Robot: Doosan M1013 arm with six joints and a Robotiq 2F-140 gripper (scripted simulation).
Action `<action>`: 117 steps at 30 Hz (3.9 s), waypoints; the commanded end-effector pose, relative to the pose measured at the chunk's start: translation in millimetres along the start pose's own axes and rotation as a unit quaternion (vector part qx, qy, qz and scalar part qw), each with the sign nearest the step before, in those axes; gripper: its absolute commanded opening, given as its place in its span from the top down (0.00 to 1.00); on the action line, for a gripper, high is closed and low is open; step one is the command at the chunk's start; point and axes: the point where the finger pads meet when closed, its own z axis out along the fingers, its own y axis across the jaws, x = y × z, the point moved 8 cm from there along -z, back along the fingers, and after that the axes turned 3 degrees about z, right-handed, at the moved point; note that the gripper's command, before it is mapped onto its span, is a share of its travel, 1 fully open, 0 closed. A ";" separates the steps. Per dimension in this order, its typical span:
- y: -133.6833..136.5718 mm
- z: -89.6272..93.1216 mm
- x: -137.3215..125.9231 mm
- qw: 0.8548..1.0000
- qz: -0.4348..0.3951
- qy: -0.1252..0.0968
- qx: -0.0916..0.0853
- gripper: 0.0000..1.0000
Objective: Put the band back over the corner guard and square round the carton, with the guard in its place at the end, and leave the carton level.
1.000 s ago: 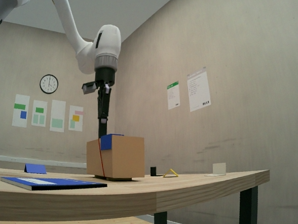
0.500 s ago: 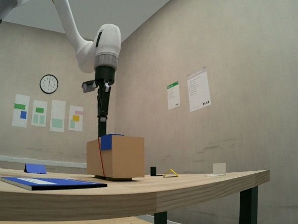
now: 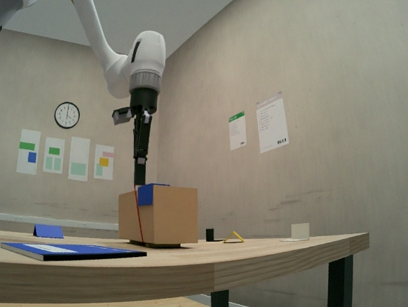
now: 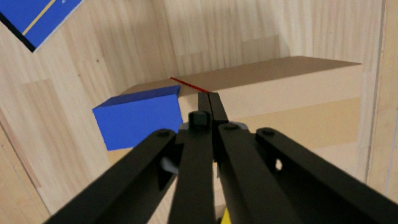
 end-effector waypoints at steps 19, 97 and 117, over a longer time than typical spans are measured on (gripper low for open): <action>-0.2 -3.2 5.0 1.000 0.001 -0.002 0.000 0.90; -62.3 -3.0 16.6 1.000 0.000 -0.002 0.000 0.90; -71.7 -3.1 14.2 1.000 -0.001 -0.002 0.000 0.90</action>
